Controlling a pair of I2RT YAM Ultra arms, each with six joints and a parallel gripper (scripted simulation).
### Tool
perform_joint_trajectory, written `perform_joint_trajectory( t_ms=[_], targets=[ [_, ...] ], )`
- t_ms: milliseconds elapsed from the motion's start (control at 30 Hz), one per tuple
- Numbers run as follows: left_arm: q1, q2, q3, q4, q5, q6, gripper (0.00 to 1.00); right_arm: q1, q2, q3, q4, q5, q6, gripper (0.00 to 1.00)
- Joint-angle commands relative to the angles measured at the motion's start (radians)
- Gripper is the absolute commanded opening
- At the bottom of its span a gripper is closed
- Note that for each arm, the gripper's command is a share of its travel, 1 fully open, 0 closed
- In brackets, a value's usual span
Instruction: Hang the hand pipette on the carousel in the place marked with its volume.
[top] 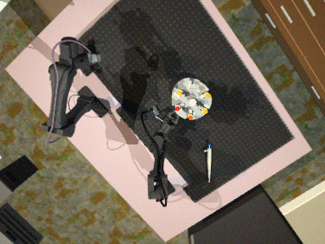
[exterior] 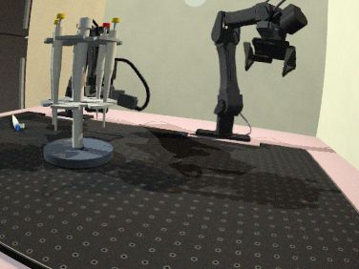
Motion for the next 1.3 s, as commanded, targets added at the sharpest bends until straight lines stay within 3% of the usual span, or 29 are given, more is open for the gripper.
perform_joint_trajectory(
  t_ms=[0, 733, 867, 1233, 1267],
  targets=[
    [0.009, 0.001, 0.015, 0.012, 0.021, 0.007, 1.0, -0.013, -0.013, 0.03, 0.027, -0.001, 0.001, 0.0],
    [0.009, 0.001, 0.015, 0.012, 0.021, 0.007, 1.0, -0.013, -0.013, 0.03, 0.027, -0.001, 0.001, 0.0],
    [0.009, 0.001, 0.015, 0.012, 0.021, 0.007, 1.0, -0.078, -0.063, -0.08, 0.057, -0.198, -0.001, 0.0],
    [0.009, 0.001, 0.015, 0.012, 0.021, 0.007, 1.0, -0.095, -0.051, -0.072, 0.052, -0.231, 0.0, 0.0],
    [0.009, 0.001, 0.015, 0.012, 0.021, 0.007, 1.0, -0.124, -0.075, -0.106, 0.072, -0.291, 0.0, 0.0]
  ],
)
